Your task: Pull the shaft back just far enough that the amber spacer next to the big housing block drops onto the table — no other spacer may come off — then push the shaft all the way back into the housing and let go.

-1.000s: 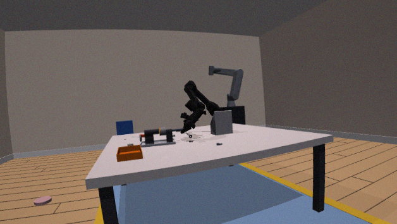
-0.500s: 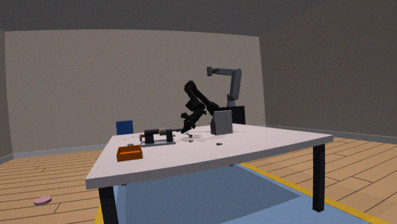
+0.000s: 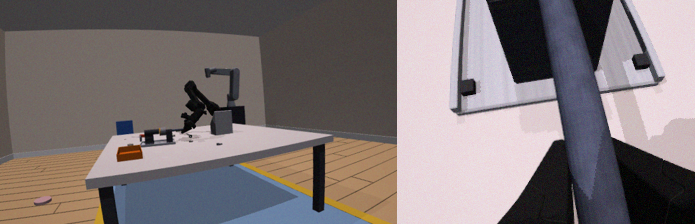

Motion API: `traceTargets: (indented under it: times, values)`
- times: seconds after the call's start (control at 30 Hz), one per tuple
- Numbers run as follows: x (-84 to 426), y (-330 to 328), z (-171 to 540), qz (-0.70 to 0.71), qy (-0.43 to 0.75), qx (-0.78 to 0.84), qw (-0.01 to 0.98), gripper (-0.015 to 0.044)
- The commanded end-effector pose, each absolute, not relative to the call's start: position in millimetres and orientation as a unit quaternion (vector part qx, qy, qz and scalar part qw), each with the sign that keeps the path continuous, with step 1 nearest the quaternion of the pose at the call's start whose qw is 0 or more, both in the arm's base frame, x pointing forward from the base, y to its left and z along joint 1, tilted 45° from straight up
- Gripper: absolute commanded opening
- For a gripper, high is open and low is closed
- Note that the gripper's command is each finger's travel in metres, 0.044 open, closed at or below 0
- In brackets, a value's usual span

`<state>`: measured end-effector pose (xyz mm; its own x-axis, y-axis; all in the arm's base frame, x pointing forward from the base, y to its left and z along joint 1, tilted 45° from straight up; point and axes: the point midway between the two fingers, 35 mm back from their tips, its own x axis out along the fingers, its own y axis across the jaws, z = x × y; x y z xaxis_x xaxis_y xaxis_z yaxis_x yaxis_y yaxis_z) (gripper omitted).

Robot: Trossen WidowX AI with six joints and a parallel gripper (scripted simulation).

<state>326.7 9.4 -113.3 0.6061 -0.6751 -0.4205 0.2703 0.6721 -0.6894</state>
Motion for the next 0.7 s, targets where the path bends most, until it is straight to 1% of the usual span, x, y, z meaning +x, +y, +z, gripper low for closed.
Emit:
traceTargets:
  times: [0.0,0.67]
  values:
    - [324.6,8.9,-113.3,-0.28,0.345,-0.294,0.846,0.0]
    - [325.2,9.8,-113.5,-0.279,0.345,-0.293,0.847,0.0]
